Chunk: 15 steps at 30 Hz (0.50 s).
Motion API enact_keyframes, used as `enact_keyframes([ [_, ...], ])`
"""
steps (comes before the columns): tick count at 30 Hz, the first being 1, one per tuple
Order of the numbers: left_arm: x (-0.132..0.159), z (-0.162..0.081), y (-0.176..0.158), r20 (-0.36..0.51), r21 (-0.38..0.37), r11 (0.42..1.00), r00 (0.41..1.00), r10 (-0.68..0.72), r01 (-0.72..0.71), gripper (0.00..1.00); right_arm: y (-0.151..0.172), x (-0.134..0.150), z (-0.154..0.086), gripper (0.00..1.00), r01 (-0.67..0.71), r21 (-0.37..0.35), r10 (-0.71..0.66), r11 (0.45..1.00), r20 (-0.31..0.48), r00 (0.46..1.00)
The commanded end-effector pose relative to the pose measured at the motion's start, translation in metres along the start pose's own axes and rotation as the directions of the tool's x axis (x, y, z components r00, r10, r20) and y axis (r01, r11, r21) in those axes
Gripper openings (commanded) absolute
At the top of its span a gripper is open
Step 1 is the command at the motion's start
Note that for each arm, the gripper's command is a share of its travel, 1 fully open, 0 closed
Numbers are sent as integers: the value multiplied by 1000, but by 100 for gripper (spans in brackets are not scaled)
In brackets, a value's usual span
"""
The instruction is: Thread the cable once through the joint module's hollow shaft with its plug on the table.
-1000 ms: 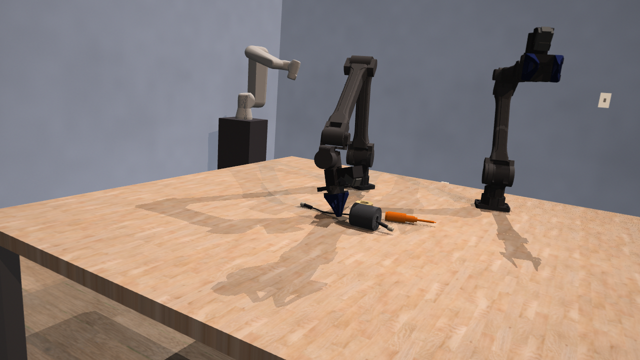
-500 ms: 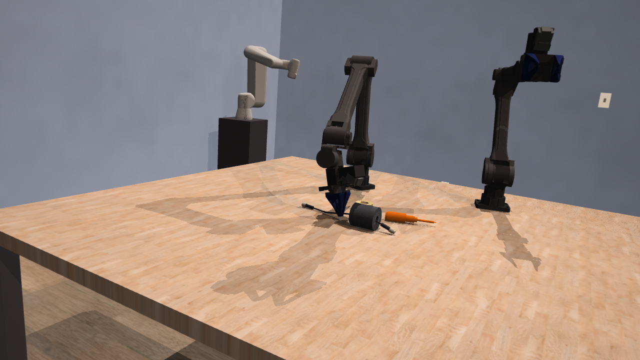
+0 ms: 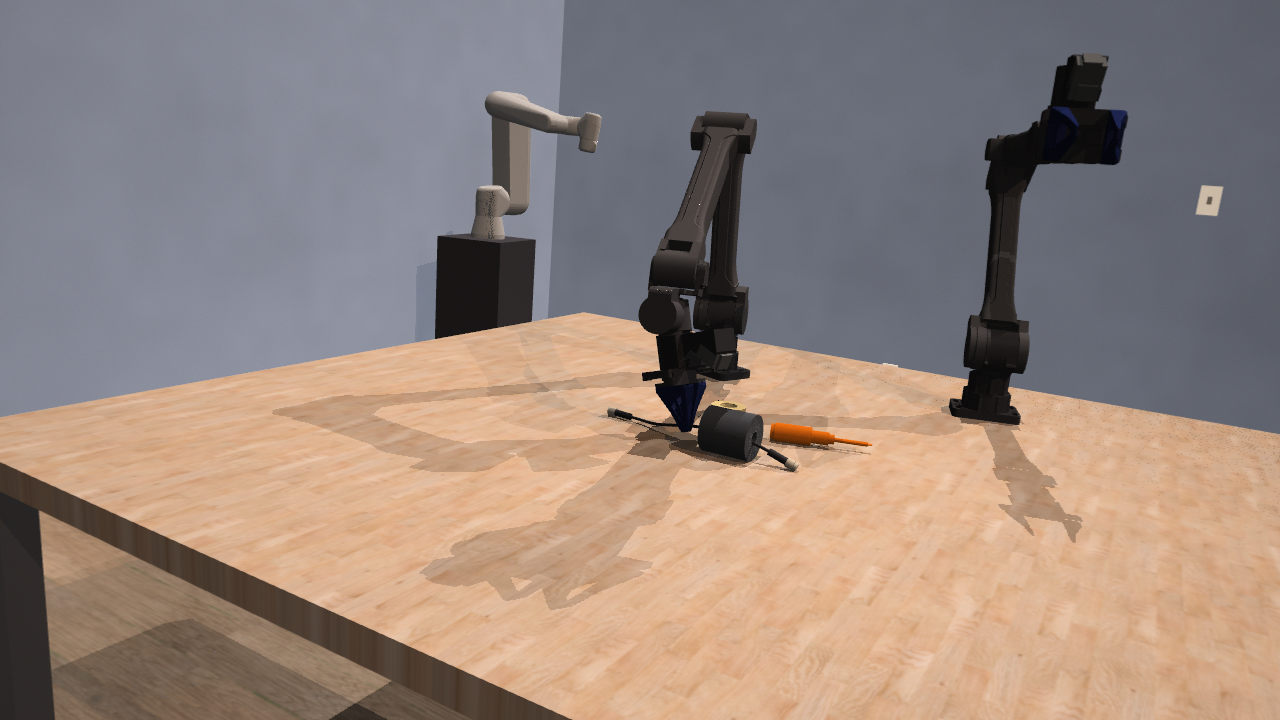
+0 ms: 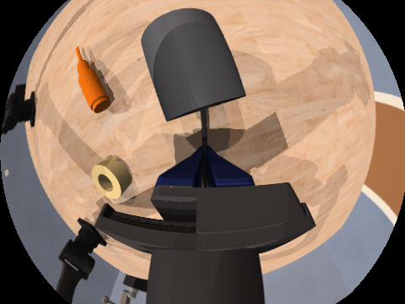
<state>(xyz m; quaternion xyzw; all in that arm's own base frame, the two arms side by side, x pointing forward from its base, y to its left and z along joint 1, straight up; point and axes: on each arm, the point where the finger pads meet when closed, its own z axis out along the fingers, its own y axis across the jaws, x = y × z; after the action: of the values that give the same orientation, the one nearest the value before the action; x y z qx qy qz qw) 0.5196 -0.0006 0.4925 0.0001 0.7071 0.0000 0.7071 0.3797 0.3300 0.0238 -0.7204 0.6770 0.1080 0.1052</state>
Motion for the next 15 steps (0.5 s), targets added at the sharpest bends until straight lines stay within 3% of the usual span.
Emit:
enact_keyframes([
  [1,-21,-2,0,42,0,1000,999,5,-5,46,-11,-18,0,0,-2,8,2,1000,5,1000],
  [10,-21,-2,0,42,0,1000,999,5,-5,46,-11,-27,1,0,-2,6,2,1000,2,1000],
  [14,-21,-2,0,42,0,1000,999,5,-5,46,-10,-15,4,0,-22,-2,22,1000,-7,1000],
  [15,-21,-2,0,42,0,1000,999,5,-5,46,-15,-26,0,0,-9,11,9,1000,4,1000],
])
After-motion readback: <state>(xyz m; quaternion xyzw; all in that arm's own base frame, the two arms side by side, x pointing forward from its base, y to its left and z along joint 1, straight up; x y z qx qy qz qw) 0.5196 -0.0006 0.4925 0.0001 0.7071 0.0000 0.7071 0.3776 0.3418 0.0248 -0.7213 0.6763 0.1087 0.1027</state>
